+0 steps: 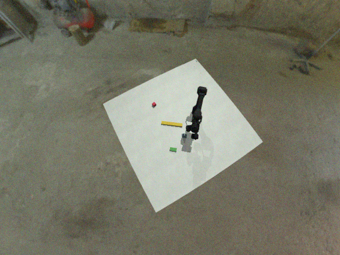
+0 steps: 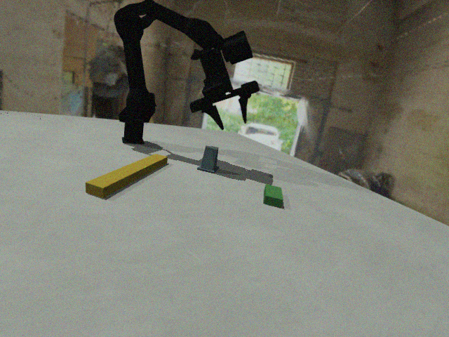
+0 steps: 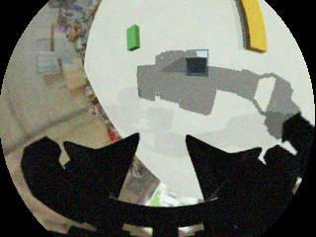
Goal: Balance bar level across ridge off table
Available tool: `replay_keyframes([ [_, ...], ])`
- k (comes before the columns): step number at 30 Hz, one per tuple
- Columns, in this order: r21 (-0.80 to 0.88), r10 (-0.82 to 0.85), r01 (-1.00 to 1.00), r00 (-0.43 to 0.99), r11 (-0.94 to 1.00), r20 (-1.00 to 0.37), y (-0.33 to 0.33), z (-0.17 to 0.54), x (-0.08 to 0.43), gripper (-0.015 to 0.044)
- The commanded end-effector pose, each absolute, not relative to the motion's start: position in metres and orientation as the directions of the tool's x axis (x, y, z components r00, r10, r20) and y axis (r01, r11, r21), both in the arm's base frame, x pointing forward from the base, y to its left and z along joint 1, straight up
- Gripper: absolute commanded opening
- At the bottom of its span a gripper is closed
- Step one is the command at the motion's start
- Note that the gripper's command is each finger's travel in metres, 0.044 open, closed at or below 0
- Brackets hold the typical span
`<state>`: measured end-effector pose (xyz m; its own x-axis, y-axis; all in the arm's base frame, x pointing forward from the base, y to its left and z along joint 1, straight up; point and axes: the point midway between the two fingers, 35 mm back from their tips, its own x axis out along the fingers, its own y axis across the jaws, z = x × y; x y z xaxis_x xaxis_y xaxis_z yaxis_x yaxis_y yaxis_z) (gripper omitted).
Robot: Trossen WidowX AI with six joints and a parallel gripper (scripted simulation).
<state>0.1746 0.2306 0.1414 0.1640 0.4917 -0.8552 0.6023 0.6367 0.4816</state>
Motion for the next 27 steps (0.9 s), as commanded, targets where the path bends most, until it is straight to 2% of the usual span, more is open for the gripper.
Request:
replay_keyframes([
  [1, 0.467, 0.459, 0.602, 0.181, 0.648, -0.870, 0.221, 0.138, 0.189, 0.0315],
  [27, 0.324, 0.244, 0.609, 0.213, 0.724, -0.946, 0.131, 0.130, 0.268, 0.0315],
])
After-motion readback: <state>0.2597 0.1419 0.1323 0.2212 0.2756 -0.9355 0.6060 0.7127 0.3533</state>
